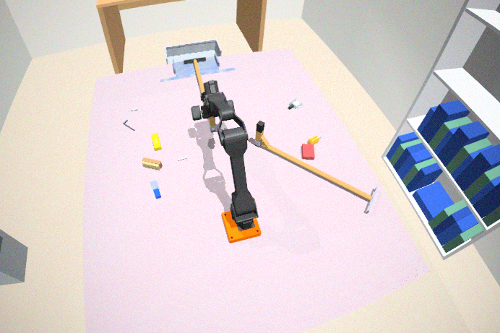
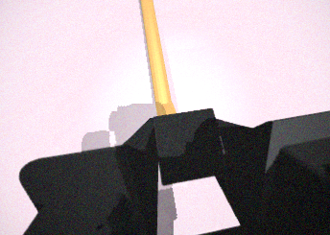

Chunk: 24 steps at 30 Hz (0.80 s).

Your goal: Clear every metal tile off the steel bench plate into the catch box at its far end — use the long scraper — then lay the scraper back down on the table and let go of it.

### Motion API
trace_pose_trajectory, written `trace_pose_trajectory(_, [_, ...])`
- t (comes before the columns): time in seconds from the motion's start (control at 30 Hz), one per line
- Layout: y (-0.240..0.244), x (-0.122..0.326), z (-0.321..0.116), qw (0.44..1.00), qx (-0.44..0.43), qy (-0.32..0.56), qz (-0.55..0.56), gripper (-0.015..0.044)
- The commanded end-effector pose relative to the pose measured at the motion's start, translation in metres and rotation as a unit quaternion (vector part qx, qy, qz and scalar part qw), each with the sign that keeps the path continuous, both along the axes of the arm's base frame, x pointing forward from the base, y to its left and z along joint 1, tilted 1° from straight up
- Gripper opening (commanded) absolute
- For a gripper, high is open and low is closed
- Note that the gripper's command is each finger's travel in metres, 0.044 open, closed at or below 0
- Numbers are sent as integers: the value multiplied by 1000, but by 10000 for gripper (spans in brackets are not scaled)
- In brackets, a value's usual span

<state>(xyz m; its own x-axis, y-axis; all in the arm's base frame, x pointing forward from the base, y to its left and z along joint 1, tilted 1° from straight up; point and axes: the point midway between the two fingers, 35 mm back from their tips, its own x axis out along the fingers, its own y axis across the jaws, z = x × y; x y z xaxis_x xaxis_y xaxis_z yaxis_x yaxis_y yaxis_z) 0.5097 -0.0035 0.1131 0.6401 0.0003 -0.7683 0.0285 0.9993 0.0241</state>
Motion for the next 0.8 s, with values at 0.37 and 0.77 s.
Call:
trace_pose_trajectory(0.37, [1, -20, 11, 1000, 0, -9, -2, 0])
trace_pose_trajectory(0.77, [1, -38, 12, 1000, 0, -9, -2, 0])
